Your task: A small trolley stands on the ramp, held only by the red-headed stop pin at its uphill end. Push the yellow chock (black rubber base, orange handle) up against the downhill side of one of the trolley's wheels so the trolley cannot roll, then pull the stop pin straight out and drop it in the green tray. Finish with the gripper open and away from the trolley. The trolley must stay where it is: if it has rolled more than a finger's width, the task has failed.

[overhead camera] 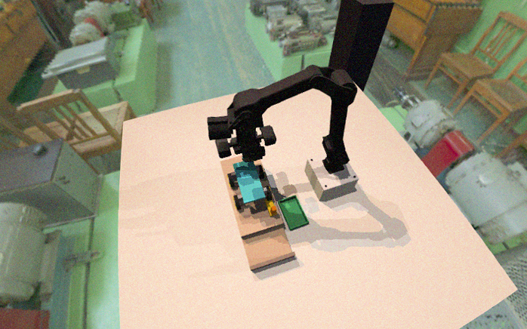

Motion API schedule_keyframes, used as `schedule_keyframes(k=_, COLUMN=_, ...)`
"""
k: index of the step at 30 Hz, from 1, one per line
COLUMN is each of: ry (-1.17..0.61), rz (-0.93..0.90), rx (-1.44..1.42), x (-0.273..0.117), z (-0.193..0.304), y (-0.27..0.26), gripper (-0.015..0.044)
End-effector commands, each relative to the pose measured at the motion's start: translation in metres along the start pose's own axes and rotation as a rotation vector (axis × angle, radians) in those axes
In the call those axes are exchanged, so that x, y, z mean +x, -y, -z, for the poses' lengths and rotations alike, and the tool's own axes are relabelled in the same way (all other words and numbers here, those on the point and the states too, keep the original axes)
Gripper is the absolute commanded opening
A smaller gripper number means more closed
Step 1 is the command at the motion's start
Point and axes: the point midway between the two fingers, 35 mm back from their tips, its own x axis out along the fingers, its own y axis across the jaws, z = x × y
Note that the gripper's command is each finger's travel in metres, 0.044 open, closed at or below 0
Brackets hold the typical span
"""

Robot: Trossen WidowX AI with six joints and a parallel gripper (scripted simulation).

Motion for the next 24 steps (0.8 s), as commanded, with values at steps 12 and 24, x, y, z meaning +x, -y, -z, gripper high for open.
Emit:
schedule_keyframes(k=12, ry=-0.01, rz=0.004, rx=0.004, x=-0.001, z=0.018, y=0.001, gripper=0.0)
schedule_keyframes(k=24, ry=-0.011, rz=0.004, rx=0.004, x=0.0, z=0.033, y=0.0, gripper=0.0)
